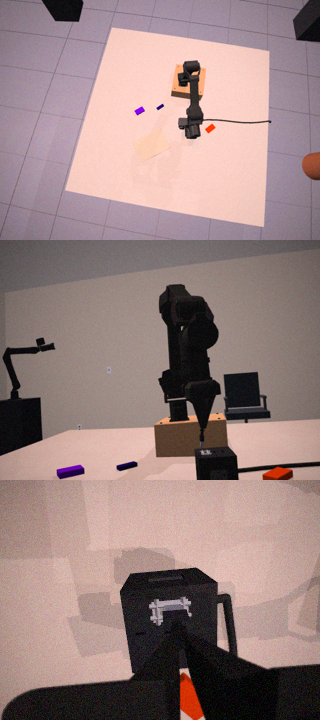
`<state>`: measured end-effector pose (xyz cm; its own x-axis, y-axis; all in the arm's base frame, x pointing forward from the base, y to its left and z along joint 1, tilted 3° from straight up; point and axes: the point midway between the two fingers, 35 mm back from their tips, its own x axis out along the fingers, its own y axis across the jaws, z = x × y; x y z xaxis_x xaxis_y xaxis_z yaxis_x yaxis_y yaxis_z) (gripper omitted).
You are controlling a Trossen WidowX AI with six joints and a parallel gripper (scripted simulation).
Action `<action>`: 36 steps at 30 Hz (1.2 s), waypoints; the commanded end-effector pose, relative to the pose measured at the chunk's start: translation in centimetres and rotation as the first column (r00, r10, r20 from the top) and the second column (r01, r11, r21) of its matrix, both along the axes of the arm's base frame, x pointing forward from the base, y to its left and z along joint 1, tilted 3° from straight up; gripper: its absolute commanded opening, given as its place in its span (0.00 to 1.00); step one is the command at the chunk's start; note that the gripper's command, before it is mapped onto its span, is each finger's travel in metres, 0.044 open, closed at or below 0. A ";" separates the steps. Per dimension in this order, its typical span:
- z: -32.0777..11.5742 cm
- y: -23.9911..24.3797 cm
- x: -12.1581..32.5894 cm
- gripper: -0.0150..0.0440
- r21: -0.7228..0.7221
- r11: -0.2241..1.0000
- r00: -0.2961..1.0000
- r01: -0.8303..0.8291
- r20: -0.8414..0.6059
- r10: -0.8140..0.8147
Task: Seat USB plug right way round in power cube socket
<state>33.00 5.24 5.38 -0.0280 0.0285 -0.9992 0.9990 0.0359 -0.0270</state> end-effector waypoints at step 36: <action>-0.5 0.4 0.0 0.25 0.041 0.999 1.000 -0.004 0.000 0.004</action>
